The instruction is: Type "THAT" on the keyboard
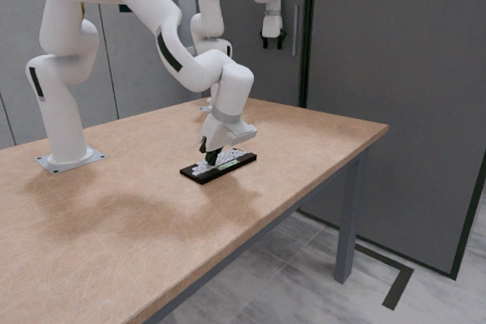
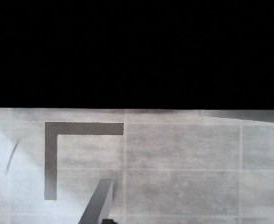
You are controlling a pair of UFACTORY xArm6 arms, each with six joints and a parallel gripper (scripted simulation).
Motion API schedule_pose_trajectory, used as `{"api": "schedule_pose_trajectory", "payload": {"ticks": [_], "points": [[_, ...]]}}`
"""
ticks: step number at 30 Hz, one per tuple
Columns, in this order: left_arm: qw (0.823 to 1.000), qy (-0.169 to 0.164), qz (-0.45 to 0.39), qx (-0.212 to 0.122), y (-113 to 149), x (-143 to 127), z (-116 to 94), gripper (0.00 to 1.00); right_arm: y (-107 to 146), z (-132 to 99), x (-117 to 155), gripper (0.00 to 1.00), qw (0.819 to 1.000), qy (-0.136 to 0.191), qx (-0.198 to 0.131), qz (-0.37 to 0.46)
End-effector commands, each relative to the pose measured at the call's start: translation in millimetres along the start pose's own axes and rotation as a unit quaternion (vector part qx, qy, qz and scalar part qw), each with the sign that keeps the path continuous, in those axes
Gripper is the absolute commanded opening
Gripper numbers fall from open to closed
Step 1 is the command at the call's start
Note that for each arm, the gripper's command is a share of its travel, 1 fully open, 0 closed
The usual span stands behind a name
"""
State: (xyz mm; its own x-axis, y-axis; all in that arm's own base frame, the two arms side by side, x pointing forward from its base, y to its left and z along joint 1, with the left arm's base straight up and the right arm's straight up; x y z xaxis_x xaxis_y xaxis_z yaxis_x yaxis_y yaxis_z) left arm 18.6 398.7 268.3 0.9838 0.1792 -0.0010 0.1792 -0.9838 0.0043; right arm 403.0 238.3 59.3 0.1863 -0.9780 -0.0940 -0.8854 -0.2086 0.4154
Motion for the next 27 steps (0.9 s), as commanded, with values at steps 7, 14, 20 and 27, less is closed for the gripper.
{"api": "schedule_pose_trajectory", "payload": {"ticks": [7, 14, 20, 27], "points": [[1.000, 0.001, 0.000, 0.002, -0.9, 0.2, -1.7, 1.00, -1.0, -0.8, -0.4, 0.00, 1.000, 0.000, 0.002, 0.000], [1.000, 0.001, 0.000, 0.002, -0.9, 0.2, -1.7, 1.00, -1.4, 0.0, -0.3, 0.00, 1.000, 0.000, 0.002, 0.000], [1.000, 0.001, 0.000, 0.002, -0.9, 0.2, -1.7, 1.00, -1.6, 0.5, -0.2, 0.00, 1.000, 0.000, 0.002, 0.000], [1.000, 0.001, 0.000, 0.002, -0.9, 0.2, -1.7, 1.00, -1.7, 0.7, -0.2, 0.00, 1.000, 0.000, 0.002, 0.000]]}}
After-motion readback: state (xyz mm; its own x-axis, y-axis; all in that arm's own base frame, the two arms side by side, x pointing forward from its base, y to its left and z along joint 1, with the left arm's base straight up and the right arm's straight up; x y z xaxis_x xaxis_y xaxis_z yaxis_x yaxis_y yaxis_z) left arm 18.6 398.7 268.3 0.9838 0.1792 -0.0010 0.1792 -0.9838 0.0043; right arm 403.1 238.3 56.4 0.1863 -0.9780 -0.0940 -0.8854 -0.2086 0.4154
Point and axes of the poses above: on each arm, the point where the finger pads meet when closed, its own z axis out along the fingers, its own x axis across the jaws, y = z × x, the point moved 2 cm from there along -z, back along the fingers, and after that the axes turned 13 degrees about -z, right-handed, at the moved point
